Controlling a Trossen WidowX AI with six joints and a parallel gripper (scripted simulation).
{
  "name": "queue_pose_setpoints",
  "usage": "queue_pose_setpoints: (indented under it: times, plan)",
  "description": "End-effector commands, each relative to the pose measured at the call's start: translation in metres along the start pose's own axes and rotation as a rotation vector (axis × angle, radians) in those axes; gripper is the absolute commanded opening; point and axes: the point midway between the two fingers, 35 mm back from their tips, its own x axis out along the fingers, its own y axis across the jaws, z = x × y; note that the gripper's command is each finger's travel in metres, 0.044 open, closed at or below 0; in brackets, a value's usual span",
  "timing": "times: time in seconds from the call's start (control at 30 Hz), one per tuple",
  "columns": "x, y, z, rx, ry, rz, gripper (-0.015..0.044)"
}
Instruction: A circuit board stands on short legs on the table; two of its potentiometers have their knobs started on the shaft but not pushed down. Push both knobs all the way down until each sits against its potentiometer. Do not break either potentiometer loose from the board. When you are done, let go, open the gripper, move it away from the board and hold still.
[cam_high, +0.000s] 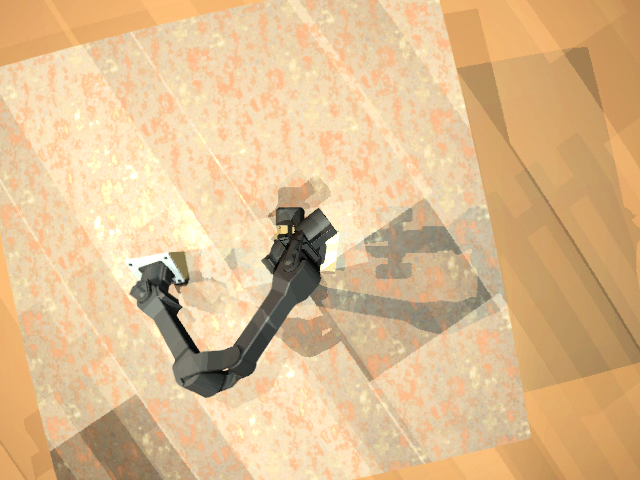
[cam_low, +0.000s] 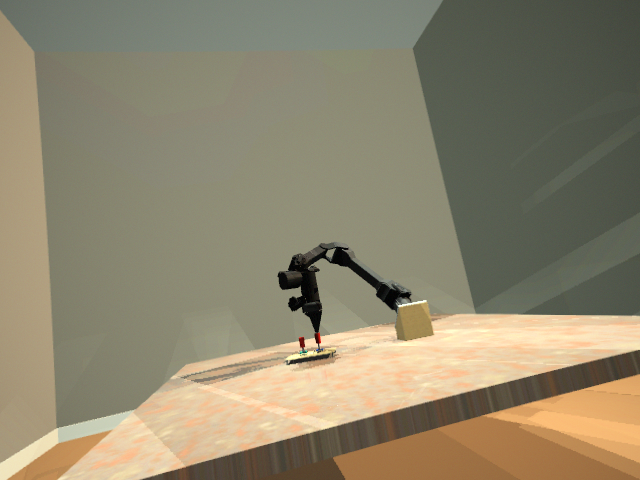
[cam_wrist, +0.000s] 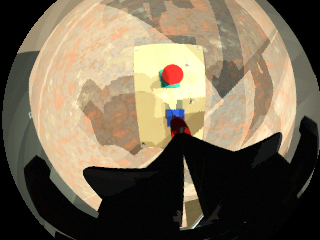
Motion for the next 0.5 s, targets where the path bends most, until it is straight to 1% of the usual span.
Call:
queue_pose_setpoints:
  times: [0.0, 0.47]
  plan:
    - [0.0012, -0.0009, 0.0007, -0.002, -0.005, -0.004, 0.0]
    - [0.0023, -0.001, 0.0007, -0.002, -0.005, -0.004, 0.0]
